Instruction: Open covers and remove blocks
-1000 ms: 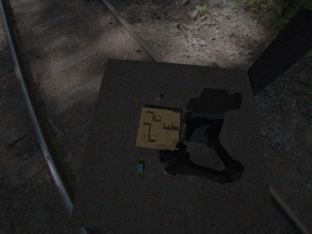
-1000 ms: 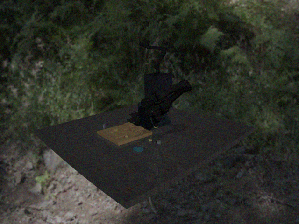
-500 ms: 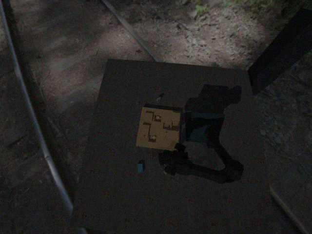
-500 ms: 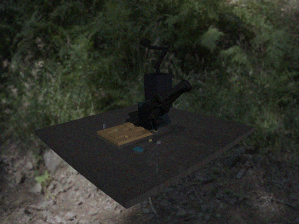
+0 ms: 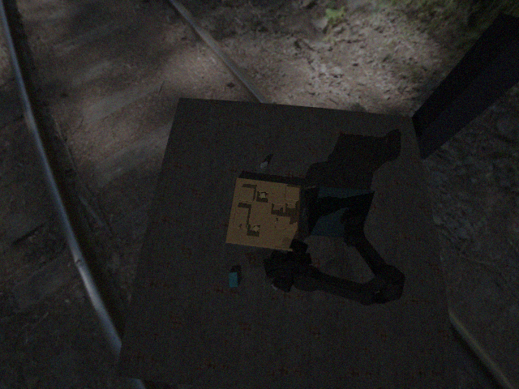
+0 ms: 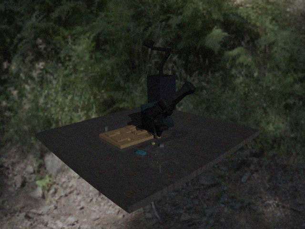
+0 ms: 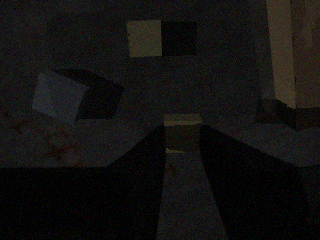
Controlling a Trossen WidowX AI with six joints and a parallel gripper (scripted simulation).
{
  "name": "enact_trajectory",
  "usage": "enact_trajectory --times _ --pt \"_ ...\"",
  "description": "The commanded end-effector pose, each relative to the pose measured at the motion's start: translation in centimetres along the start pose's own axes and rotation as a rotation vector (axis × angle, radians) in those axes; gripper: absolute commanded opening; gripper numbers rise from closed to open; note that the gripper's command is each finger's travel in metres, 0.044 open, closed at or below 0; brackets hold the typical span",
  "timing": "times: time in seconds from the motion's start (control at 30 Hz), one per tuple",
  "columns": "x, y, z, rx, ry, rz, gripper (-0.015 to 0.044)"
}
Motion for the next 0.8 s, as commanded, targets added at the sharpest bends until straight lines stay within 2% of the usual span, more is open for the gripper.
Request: enact_trajectory --times 0.0,0.63,0.77 --pt "-0.1 -0.1 -0.8 0.000 -0.001 -0.004 0.0080" --pt "-0.6 -0.2 -3.4 0.010 0.006 -0.005 0.0080" --pt "-0.6 -0.1 -3.0 0.011 0.008 0.000 0.0185"
Point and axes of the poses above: the point midway between the two fingers, 35 mm back from their tips, its own z axis back along the fingers, its own y axis across the jaws, x = y × z, the point moved 4 cm from there along z, back along the fingers, and after that the axes turned 14 degrees about -z, right-handed, at the moved point
